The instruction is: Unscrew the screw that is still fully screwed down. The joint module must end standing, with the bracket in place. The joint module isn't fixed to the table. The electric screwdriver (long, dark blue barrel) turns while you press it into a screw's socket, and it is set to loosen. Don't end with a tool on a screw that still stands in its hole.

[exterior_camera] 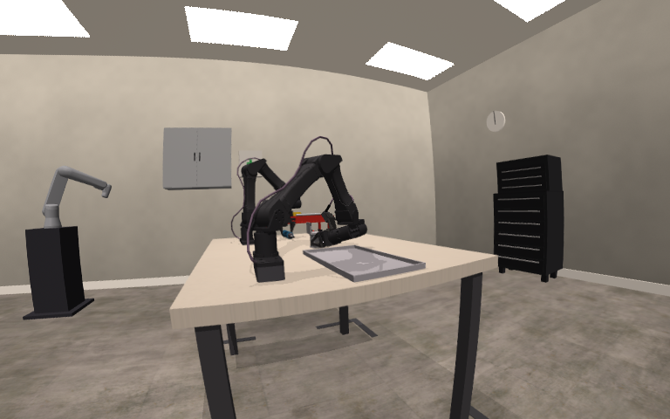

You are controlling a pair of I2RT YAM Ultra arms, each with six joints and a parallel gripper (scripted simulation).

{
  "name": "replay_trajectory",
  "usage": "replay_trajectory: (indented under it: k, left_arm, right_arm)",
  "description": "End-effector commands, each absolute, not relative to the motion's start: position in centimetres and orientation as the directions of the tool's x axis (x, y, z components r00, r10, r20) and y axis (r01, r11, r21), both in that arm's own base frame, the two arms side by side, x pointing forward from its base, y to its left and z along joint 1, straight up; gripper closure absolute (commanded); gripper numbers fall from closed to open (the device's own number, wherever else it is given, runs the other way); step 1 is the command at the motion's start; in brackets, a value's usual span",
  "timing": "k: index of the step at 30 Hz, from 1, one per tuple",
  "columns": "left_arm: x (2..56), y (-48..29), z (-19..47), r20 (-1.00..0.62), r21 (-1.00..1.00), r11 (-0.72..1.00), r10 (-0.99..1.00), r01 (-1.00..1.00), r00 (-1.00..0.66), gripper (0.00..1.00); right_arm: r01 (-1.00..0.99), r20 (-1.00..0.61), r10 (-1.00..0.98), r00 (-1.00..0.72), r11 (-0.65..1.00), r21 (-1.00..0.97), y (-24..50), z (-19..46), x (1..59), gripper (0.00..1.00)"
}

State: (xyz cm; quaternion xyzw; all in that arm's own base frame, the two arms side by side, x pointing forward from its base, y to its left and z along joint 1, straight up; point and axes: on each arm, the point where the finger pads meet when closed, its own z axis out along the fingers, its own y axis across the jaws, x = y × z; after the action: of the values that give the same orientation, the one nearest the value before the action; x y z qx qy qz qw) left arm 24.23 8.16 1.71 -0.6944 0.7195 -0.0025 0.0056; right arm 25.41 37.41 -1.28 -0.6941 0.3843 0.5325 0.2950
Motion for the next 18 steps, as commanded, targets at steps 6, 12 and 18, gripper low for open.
replay_trajectory:
  k: [6,12,18]
  left_arm:
    - [24.56,8.28,1.86,-0.01,-0.026,0.04,-0.999,-0.999,-0.04,0.43]
    - [24.56,8.28,1.86,-0.01,-0.026,0.04,-0.999,-0.999,-0.04,0.43]
    - [24.56,8.28,1.86,-0.01,-0.026,0.04,-0.999,-0.999,-0.04,0.35]
  right_arm:
    - [-0.84,-0.973,-0.18,0.144,-0.543,-0.023,38.08,-0.16,25.56,0.41]
    - [-0.84,-0.973,-0.18,0.144,-0.543,-0.023,38.08,-0.16,25.56,0.41]
    - [-0.84,-0.973,-0.18,0.144,-0.543,-0.023,38.08,-0.16,25.56,0.41]
